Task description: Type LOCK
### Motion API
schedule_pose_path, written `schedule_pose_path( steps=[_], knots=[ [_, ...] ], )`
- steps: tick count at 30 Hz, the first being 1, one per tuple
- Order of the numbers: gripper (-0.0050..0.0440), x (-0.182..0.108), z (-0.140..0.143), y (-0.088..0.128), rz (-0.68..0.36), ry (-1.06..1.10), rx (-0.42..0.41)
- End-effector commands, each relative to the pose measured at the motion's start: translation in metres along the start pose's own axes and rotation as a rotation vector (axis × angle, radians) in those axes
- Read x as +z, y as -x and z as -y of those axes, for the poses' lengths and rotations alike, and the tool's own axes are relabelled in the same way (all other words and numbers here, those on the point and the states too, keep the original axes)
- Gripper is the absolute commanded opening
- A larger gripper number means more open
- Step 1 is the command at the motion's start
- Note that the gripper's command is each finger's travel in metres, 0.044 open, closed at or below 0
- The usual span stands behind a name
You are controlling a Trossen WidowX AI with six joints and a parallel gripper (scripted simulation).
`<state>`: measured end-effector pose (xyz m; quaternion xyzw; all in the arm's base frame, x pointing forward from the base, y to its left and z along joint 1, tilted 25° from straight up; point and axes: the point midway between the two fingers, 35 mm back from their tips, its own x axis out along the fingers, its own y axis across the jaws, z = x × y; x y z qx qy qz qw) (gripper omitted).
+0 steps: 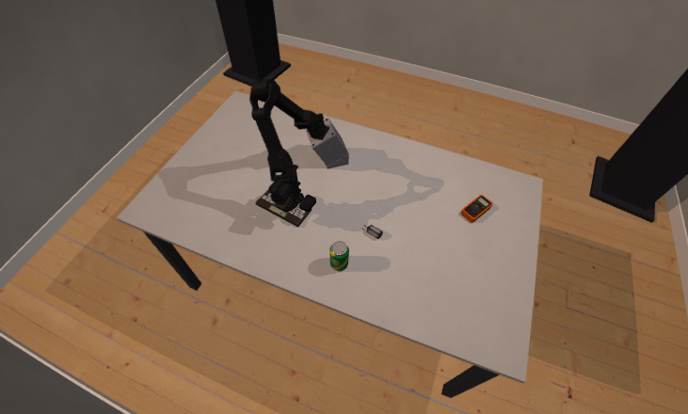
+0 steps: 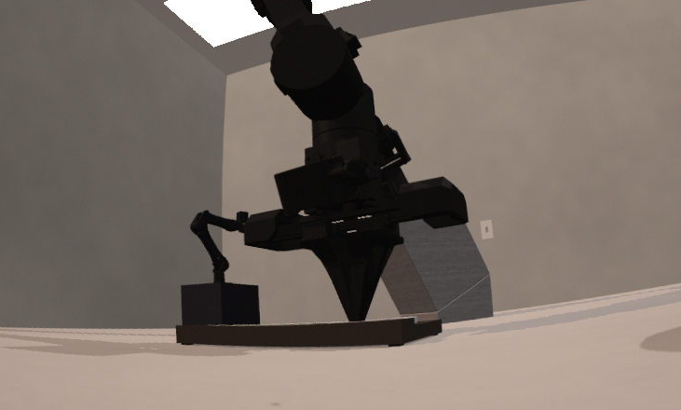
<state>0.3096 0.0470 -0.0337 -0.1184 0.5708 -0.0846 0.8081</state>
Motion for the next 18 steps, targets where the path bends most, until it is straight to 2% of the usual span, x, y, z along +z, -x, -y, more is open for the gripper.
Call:
schedule_pose_path(
  steps=[1, 18],
  knots=[
    [-0.0050, 0.0046, -0.0003, 0.0025, 0.016, -0.005, 0.006],
    [-0.0050, 0.0030, -0.0002, 0.0013, 0.012, -0.003, 0.008]
  ],
)
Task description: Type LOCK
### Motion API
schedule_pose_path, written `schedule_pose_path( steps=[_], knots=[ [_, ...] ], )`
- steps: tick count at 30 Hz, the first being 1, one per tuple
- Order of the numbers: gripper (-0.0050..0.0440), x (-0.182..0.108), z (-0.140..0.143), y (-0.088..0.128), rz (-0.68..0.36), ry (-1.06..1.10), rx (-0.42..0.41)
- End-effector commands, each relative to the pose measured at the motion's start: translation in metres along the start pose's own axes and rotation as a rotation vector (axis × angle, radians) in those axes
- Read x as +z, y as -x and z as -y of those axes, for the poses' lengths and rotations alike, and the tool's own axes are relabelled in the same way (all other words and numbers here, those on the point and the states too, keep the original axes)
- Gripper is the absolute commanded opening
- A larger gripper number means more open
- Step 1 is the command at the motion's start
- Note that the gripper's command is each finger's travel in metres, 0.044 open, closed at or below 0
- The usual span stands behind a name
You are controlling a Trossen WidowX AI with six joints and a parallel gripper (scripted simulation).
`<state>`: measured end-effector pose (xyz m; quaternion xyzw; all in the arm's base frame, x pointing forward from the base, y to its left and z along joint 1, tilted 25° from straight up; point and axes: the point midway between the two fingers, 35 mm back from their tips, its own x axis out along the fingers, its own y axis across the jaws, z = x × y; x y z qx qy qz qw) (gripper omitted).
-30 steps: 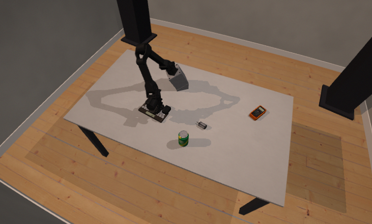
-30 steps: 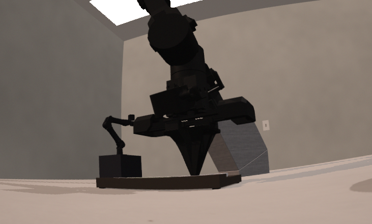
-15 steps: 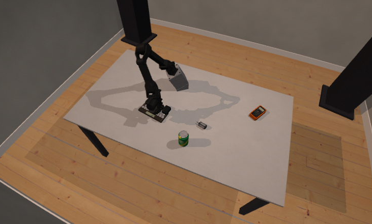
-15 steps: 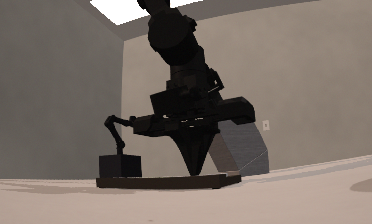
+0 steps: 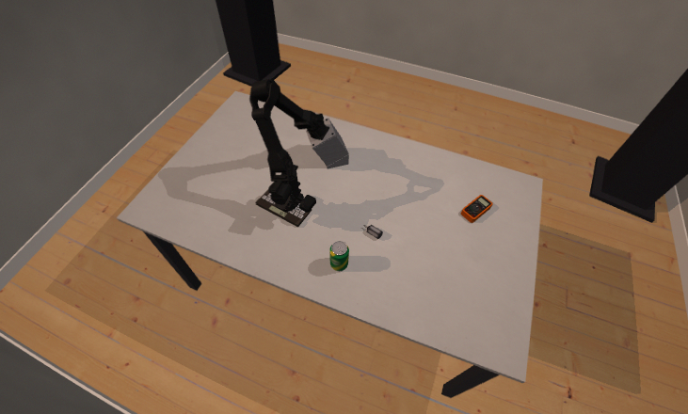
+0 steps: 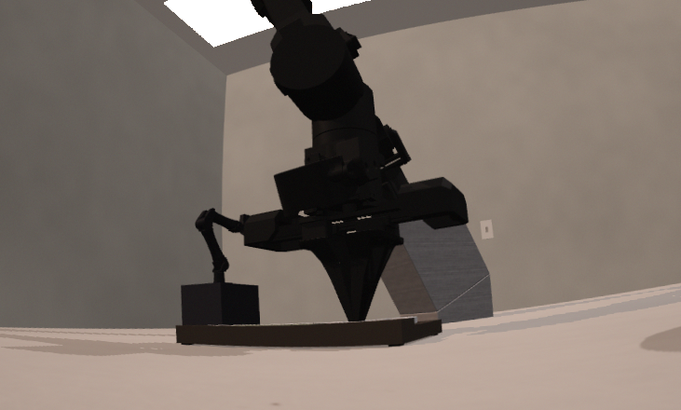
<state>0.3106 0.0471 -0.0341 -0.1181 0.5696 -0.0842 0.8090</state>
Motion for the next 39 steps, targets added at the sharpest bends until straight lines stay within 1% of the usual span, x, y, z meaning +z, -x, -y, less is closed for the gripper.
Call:
schedule_pose_path(
  steps=[1, 5, 8, 11, 12, 15, 17, 19, 21, 26, 28, 32, 33, 36, 39],
  knots=[
    [-0.0050, 0.002, 0.000, 0.002, 0.009, -0.003, 0.007],
    [-0.0050, 0.004, 0.000, 0.002, 0.013, -0.005, 0.005],
    [-0.0050, 0.010, -0.001, 0.018, 0.030, -0.013, 0.009],
    [-0.0050, 0.009, 0.000, 0.039, 0.031, -0.013, 0.008],
    [-0.0050, 0.009, 0.000, 0.041, 0.031, -0.013, 0.008],
    [-0.0050, 0.009, 0.000, 0.041, 0.031, -0.013, 0.008],
    [-0.0050, 0.006, 0.006, 0.039, 0.025, -0.010, 0.013],
    [-0.0050, 0.006, 0.021, 0.035, 0.018, -0.010, 0.014],
    [-0.0050, 0.006, 0.021, 0.035, 0.018, -0.010, 0.014],
    [-0.0050, 0.005, 0.083, 0.037, 0.016, -0.013, 0.006],
    [-0.0050, 0.002, 0.097, 0.038, 0.015, -0.005, 0.003],
    [-0.0050, 0.003, 0.102, 0.036, 0.019, -0.003, 0.002],
    [-0.0050, -0.001, 0.100, 0.027, -0.003, 0.003, 0.004],
    [-0.0050, -0.001, 0.100, 0.019, -0.003, 0.003, 0.004],
    [-0.0050, 0.002, 0.101, 0.019, 0.004, 0.001, 0.003]
  ],
)
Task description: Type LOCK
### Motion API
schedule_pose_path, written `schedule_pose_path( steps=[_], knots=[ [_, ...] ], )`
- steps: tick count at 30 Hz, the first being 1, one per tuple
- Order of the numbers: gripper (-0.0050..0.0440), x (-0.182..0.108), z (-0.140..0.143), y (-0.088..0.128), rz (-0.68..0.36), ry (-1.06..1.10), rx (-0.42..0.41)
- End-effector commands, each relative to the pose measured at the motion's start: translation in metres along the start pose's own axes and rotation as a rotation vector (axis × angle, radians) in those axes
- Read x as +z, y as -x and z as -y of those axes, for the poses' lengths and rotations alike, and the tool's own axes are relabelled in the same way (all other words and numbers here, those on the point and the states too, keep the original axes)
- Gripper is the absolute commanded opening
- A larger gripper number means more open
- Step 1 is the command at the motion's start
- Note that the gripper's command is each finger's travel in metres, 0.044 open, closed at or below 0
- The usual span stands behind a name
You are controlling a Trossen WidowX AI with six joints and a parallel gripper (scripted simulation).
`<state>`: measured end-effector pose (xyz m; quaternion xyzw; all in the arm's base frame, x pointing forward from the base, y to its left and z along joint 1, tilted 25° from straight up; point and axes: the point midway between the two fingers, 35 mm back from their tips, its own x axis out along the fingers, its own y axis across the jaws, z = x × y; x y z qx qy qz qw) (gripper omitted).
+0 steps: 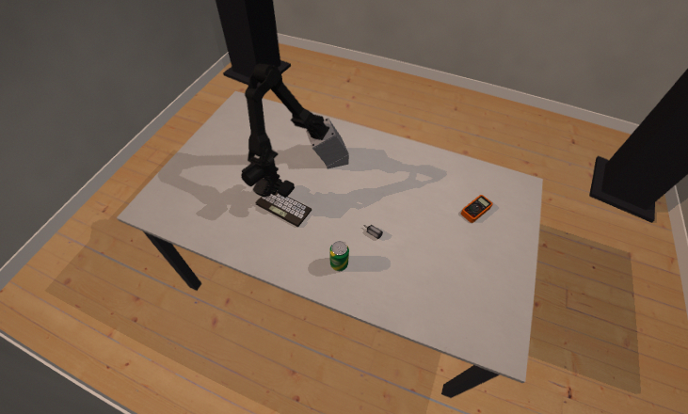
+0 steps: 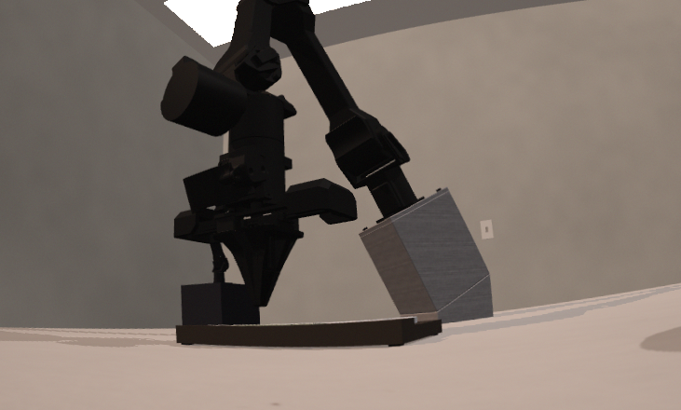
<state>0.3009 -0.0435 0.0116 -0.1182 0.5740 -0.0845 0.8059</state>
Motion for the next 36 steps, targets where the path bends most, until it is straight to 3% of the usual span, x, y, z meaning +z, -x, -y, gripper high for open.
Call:
schedule_pose_path(
  steps=[1, 14, 36],
  knots=[
    [-0.0050, 0.005, 0.001, -0.001, 0.015, 0.001, 0.002],
    [-0.0050, 0.002, 0.000, -0.019, 0.009, 0.001, 0.003],
    [-0.0050, 0.006, 0.001, -0.018, 0.020, -0.002, 0.000]
  ],
)
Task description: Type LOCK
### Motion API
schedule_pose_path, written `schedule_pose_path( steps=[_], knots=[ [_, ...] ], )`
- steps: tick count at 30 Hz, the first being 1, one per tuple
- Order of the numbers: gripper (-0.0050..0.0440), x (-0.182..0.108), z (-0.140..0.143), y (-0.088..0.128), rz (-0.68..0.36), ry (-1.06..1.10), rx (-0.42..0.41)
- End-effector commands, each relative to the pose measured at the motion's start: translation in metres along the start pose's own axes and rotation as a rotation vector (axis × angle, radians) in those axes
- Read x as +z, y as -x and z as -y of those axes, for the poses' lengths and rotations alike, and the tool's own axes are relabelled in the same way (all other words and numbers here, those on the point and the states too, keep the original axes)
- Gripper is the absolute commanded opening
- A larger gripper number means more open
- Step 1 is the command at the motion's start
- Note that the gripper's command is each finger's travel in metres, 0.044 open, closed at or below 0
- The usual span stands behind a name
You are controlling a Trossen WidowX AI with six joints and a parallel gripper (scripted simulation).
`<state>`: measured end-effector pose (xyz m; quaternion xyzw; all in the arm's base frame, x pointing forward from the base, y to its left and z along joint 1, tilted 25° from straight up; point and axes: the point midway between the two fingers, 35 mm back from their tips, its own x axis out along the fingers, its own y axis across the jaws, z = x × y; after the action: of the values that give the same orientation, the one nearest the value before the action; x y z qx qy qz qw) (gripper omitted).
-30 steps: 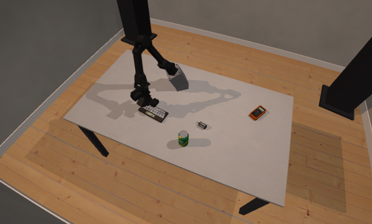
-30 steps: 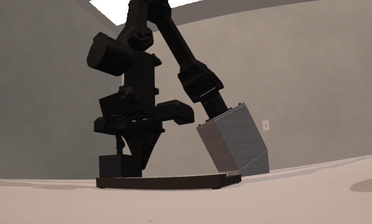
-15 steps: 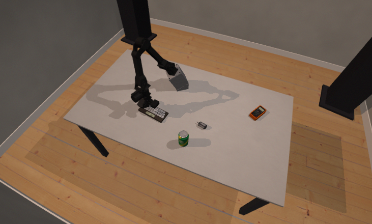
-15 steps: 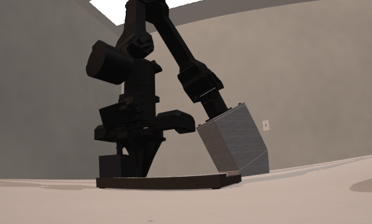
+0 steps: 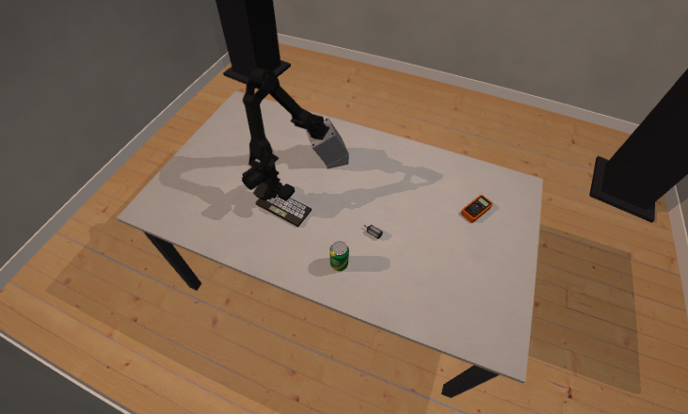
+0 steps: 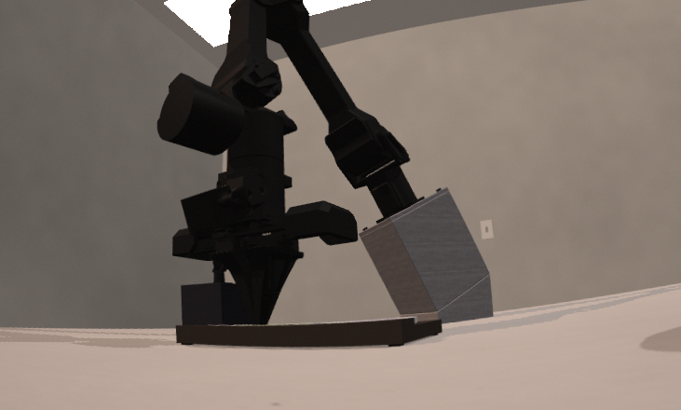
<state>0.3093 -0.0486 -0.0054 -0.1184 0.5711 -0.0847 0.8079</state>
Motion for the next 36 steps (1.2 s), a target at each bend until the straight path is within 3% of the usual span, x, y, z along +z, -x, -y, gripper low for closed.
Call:
schedule_pose_path(
  steps=[1, 19, 26, 31, 36],
  knots=[
    [-0.0050, 0.003, 0.000, 0.000, 0.009, 0.001, 0.003],
    [-0.0050, 0.005, 0.001, 0.002, 0.017, -0.003, 0.000],
    [-0.0050, 0.010, 0.002, 0.039, 0.035, -0.010, -0.004],
    [-0.0050, 0.009, 0.002, 0.041, 0.035, -0.010, -0.004],
    [-0.0050, 0.017, -0.028, 0.034, 0.017, -0.006, 0.003]
  ],
)
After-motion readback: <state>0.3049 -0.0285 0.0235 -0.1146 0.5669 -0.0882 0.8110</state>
